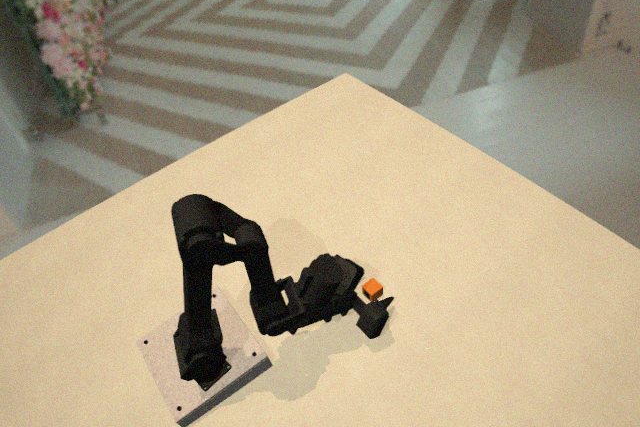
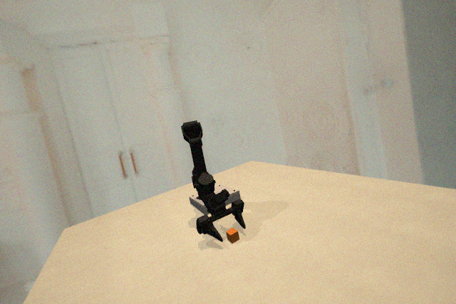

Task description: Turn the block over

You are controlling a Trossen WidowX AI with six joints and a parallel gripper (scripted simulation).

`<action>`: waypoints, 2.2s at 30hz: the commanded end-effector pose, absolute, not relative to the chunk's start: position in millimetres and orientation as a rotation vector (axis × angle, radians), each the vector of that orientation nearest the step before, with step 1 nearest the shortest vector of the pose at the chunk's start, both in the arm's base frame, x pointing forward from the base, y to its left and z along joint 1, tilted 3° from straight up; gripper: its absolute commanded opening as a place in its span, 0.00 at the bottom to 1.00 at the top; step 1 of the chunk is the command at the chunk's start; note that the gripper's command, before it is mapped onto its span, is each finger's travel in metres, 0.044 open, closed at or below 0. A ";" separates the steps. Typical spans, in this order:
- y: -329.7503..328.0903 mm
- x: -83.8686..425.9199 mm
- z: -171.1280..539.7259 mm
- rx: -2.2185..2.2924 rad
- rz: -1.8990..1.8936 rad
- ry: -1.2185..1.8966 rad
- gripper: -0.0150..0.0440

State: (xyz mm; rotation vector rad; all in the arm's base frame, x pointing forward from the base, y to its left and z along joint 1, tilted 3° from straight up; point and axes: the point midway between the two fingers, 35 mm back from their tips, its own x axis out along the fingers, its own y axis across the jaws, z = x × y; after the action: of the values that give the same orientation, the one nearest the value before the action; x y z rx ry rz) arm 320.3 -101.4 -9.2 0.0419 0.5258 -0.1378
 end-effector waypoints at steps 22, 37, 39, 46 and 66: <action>-103.4 325.2 -8.9 0.053 -0.136 0.574 1.00; -98.4 302.7 59.3 0.078 -0.123 1.004 1.00; -98.4 302.7 59.3 0.078 -0.123 1.004 1.00; -98.4 302.7 59.3 0.078 -0.123 1.004 1.00; -105.7 339.9 81.1 0.120 -0.104 1.529 1.00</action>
State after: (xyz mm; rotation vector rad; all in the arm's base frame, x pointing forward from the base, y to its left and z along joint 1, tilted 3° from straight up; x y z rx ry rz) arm 336.5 -106.1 79.4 0.1198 1.4481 -0.1044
